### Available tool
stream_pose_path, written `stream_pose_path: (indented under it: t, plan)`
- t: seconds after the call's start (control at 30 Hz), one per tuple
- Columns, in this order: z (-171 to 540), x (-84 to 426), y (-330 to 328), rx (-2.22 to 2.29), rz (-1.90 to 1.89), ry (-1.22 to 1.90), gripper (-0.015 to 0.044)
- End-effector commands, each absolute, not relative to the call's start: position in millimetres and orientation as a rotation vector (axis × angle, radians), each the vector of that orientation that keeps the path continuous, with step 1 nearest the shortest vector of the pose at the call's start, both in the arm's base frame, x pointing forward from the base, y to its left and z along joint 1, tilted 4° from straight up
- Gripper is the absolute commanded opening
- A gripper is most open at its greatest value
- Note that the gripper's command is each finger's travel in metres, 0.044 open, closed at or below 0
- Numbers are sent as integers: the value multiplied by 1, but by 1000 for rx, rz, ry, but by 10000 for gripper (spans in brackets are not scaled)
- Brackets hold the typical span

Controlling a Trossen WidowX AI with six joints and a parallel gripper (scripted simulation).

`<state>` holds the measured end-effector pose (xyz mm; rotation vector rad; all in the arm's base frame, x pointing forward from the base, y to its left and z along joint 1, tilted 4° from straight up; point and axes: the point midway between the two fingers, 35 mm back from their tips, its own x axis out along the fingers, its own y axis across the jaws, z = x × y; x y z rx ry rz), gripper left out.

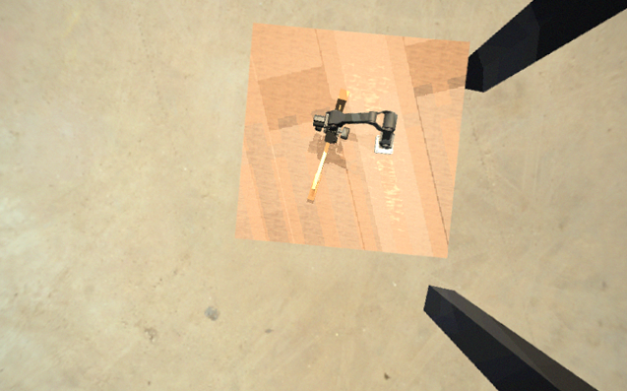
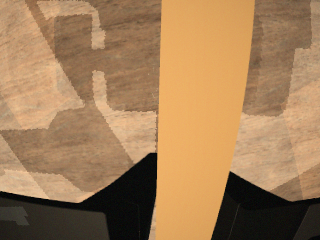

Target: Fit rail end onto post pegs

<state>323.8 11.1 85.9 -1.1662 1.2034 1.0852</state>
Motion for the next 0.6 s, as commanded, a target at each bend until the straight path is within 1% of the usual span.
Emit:
stream_pose_path:
  t: [0.0,0.57]
  plan:
    - [95,328,12,-1172,1074,1178,0]
    - [103,327,12,-1172,1074,1178,0]
